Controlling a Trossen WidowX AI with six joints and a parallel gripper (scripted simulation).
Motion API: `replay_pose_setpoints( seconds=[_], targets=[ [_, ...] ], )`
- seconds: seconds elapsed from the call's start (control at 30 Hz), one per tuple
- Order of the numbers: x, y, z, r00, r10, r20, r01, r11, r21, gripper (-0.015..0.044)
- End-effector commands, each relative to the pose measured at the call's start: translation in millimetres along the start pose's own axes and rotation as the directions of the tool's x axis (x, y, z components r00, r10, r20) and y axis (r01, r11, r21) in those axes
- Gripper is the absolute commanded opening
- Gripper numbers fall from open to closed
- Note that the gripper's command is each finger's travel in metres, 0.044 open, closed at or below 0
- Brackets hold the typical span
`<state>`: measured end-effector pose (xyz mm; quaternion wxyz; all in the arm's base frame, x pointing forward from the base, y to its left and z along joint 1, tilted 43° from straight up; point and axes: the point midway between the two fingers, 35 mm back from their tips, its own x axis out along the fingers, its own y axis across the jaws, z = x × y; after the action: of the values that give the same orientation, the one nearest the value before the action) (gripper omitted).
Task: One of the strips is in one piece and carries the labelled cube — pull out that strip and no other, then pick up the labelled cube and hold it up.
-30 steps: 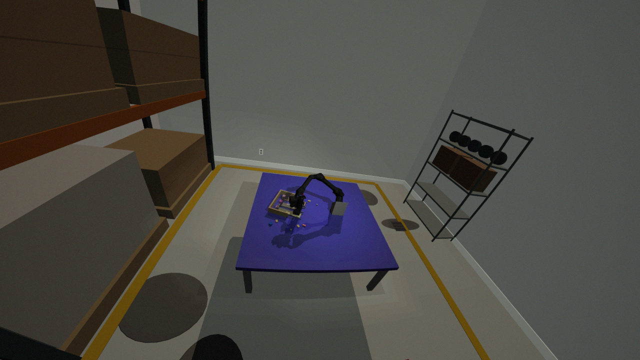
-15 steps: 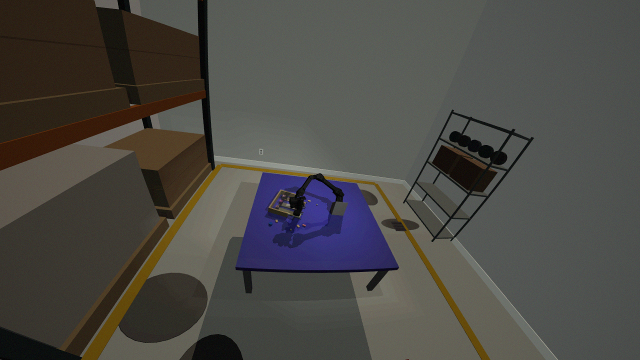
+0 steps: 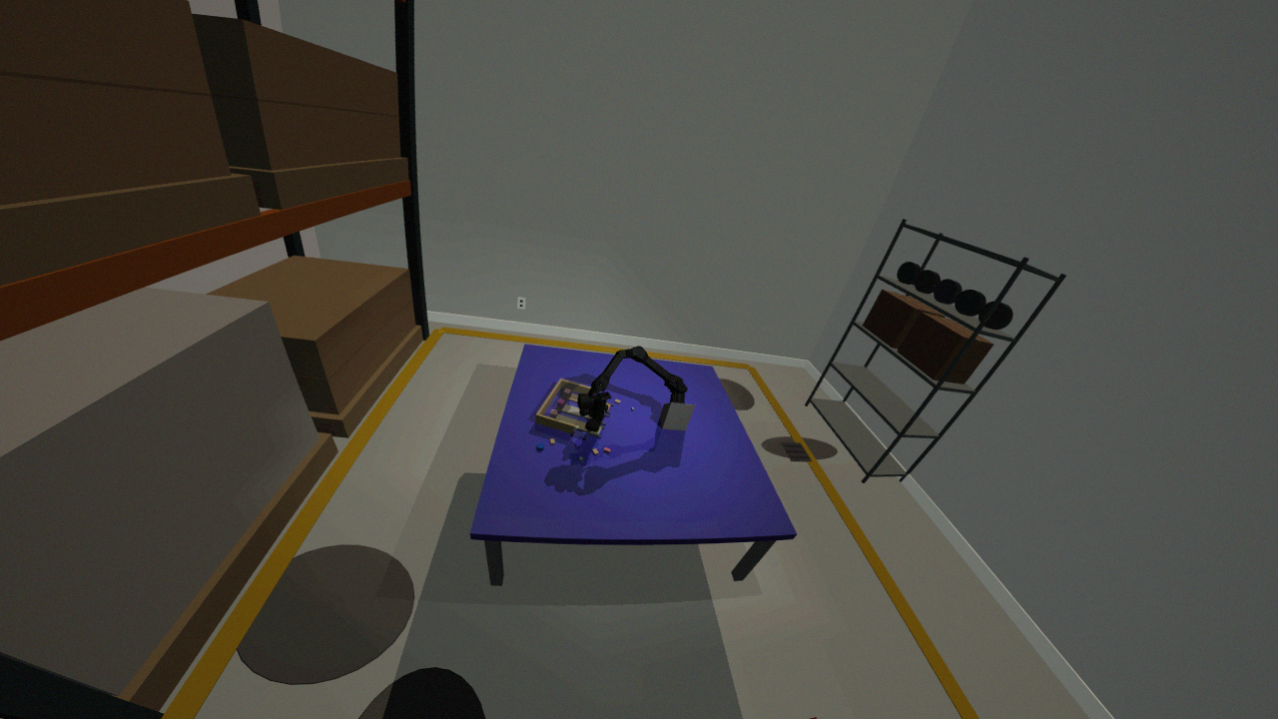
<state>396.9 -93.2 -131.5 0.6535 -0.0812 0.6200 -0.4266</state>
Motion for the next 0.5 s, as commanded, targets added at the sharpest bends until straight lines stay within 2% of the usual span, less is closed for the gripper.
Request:
replay_pose_setpoints(
  seconds=[0.0,0.47],
  targets=[
    [1.0,-0.4,0.1,1.0,-0.004,0.003,0.004,1.0,-0.006,0.0],
    [2.4,-0.4,0.5,1.0,-0.004,0.003,0.004,1.0,-0.006,0.0]
  ],
)
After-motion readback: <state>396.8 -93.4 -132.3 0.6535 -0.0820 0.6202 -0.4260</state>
